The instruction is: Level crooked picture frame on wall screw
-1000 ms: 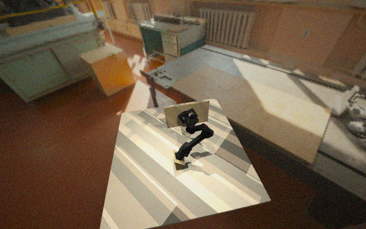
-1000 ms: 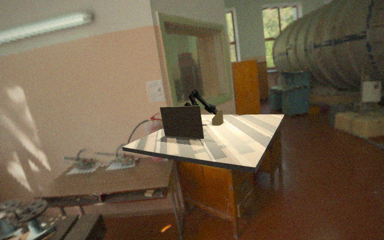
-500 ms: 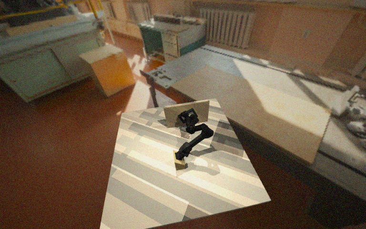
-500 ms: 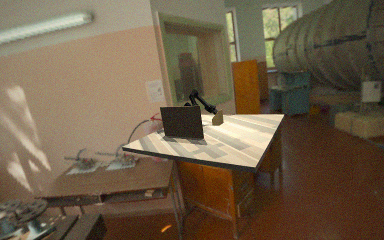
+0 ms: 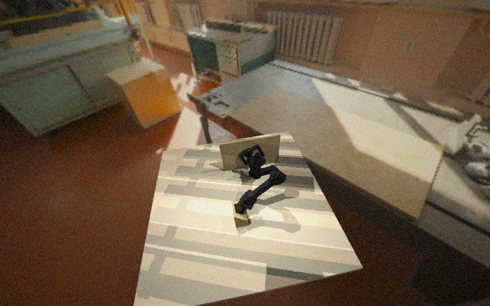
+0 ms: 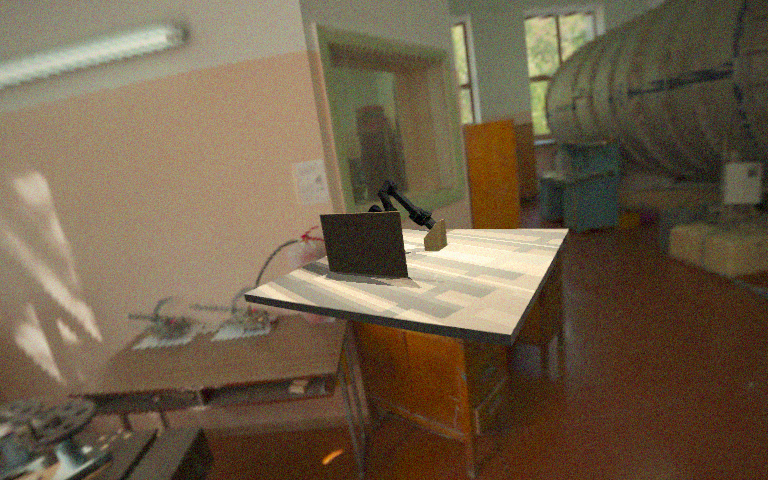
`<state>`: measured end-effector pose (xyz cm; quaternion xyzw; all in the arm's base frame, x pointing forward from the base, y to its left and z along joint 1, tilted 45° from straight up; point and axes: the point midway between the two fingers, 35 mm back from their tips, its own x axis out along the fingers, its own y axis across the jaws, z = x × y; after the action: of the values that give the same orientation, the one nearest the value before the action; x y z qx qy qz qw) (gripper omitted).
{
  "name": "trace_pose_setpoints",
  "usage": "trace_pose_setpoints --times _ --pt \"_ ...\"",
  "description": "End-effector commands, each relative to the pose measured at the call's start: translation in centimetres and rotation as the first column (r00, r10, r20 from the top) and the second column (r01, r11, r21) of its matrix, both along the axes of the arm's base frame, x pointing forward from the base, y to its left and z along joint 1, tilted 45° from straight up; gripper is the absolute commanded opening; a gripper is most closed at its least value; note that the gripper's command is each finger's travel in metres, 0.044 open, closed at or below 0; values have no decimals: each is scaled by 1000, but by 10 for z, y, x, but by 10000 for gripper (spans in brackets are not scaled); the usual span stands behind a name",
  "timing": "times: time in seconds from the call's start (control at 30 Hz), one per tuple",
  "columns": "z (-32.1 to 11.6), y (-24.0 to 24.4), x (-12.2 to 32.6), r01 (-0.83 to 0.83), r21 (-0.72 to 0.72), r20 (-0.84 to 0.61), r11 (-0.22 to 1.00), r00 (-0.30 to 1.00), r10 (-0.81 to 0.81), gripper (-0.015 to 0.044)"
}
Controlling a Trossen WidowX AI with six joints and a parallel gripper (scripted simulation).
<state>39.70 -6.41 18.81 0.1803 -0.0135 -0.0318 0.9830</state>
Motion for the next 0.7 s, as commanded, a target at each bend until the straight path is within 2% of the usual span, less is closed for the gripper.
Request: trace_pose_setpoints --times 0.0,0.67 --pt "2 3 0 -12 -4 7 1000 1000 12 0" --pt "4 3 0 -12 -4 7 1000 1000 12 0"
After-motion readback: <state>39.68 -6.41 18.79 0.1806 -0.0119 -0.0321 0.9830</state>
